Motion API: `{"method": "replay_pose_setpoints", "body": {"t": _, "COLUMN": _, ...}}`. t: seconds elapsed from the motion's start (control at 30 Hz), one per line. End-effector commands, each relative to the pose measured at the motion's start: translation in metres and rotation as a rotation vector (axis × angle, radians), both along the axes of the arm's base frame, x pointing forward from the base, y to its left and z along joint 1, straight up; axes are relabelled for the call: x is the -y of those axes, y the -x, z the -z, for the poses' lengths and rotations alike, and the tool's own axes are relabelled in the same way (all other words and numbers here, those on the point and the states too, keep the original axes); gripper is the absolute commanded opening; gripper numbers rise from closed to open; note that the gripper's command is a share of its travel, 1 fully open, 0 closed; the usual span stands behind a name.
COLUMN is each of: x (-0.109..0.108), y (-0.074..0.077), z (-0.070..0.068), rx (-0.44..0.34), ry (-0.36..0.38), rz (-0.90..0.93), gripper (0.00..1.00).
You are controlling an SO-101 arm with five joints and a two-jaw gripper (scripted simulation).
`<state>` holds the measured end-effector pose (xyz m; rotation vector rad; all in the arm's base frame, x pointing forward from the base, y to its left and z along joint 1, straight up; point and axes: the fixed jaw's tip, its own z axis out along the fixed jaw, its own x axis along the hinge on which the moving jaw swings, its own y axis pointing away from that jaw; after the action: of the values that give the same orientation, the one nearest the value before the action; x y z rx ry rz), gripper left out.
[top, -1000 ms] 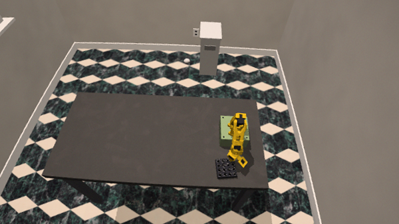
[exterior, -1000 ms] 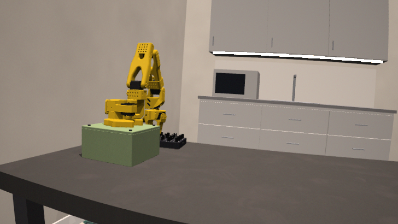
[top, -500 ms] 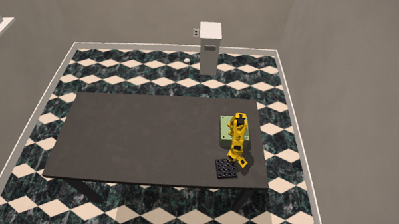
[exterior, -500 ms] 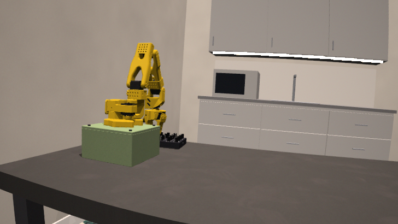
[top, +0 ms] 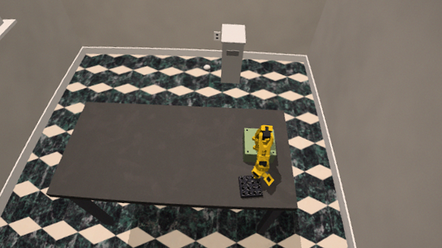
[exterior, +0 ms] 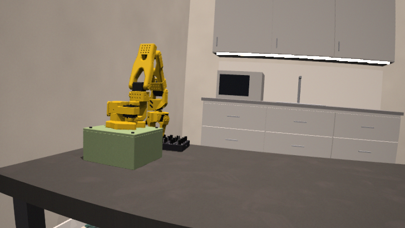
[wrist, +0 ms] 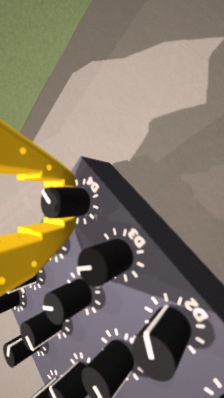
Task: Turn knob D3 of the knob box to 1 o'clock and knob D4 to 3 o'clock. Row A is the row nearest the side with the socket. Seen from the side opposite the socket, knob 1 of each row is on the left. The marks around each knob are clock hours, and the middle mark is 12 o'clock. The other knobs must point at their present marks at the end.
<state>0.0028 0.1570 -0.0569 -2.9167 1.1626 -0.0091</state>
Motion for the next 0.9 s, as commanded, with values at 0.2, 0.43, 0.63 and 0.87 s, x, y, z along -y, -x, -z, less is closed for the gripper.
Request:
{"method": "replay_pose_setpoints", "body": {"t": 0.2, "x": -0.0016, "y": 0.001, "z": 0.0013, "rx": -0.006, "ry": -0.004, "rz": 0.013, "gripper": 0.01}}
{"method": "replay_pose_setpoints", "body": {"t": 0.43, "x": -0.0013, "y": 0.0013, "z": 0.0013, "rx": -0.006, "ry": -0.004, "rz": 0.013, "gripper": 0.03}}
{"method": "replay_pose_setpoints", "body": {"t": 0.63, "x": -0.001, "y": 0.0016, "z": 0.0013, "rx": -0.006, "ry": -0.004, "rz": 0.013, "gripper": 0.05}}
{"method": "replay_pose_setpoints", "body": {"t": 0.87, "x": -0.0007, "y": 0.002, "z": 0.0013, "rx": -0.006, "ry": -0.004, "rz": 0.013, "gripper": 0.08}}
